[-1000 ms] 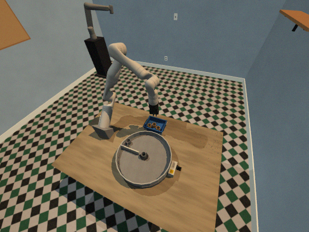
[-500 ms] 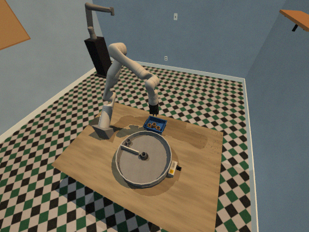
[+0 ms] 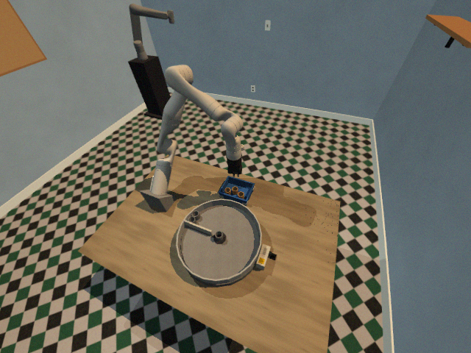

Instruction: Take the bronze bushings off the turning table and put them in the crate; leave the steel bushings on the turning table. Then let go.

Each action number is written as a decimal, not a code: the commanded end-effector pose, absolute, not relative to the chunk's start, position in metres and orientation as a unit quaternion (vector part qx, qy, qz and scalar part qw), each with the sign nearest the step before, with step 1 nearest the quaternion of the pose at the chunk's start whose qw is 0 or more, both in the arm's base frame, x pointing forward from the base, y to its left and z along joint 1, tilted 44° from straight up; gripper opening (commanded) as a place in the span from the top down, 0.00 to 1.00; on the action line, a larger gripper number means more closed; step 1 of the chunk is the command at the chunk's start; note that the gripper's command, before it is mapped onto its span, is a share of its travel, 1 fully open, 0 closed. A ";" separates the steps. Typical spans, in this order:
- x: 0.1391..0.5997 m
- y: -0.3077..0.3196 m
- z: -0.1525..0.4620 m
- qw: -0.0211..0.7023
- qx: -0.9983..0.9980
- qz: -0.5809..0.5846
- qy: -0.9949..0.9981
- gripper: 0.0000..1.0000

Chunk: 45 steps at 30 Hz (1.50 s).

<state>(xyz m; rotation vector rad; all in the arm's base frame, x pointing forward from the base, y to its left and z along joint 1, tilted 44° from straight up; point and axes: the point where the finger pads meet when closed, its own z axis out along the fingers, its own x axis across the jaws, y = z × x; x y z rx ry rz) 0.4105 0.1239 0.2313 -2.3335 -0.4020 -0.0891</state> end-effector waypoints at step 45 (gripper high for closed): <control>0.411 0.123 0.232 0.376 -0.912 -0.035 -0.157 0.00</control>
